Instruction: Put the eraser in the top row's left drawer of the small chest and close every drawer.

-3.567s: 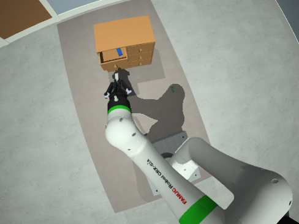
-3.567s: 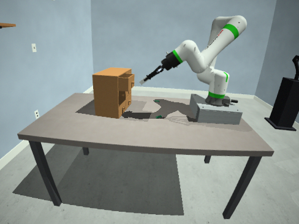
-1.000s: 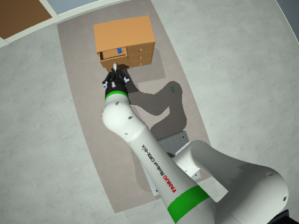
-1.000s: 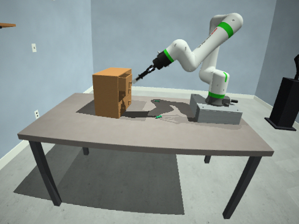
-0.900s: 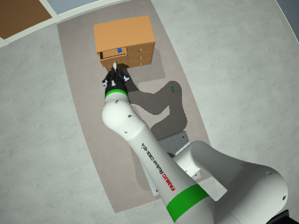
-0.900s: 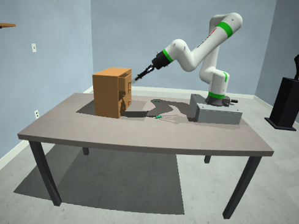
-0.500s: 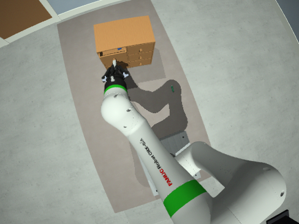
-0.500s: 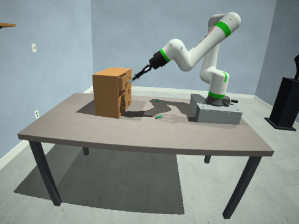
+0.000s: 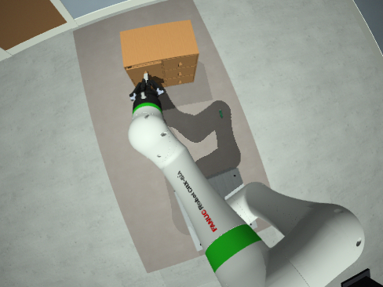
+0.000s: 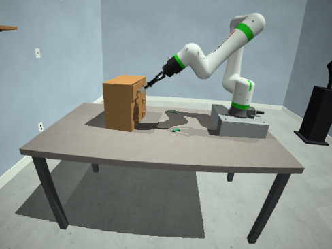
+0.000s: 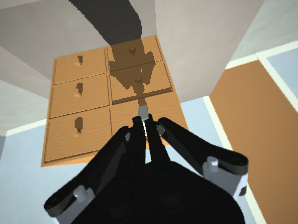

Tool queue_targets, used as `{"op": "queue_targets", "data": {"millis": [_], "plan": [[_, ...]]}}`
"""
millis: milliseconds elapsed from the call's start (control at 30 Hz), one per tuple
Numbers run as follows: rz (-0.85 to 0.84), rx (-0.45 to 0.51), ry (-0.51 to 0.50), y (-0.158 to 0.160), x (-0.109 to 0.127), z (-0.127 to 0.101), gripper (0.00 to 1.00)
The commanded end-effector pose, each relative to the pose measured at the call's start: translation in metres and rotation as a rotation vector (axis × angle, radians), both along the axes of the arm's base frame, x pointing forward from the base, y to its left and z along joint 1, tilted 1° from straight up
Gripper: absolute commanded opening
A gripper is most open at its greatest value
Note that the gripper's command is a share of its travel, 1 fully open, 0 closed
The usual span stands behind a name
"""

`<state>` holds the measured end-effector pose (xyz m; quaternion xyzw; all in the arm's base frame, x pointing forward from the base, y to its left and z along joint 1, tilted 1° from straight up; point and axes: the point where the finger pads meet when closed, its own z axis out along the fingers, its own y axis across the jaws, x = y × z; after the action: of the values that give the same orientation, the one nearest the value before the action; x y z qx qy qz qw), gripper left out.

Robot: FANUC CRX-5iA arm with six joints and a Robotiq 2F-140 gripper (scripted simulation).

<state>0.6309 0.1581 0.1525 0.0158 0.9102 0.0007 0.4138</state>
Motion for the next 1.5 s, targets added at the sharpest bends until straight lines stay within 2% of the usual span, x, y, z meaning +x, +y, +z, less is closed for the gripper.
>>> {"op": "queue_targets", "data": {"millis": [0, 1467], "plan": [[0.000, 0.000, -0.001, 0.0000, 0.0027, 0.0003, 0.00], [0.000, 0.000, -0.001, -0.0002, 0.0091, 0.0001, 0.00]]}}
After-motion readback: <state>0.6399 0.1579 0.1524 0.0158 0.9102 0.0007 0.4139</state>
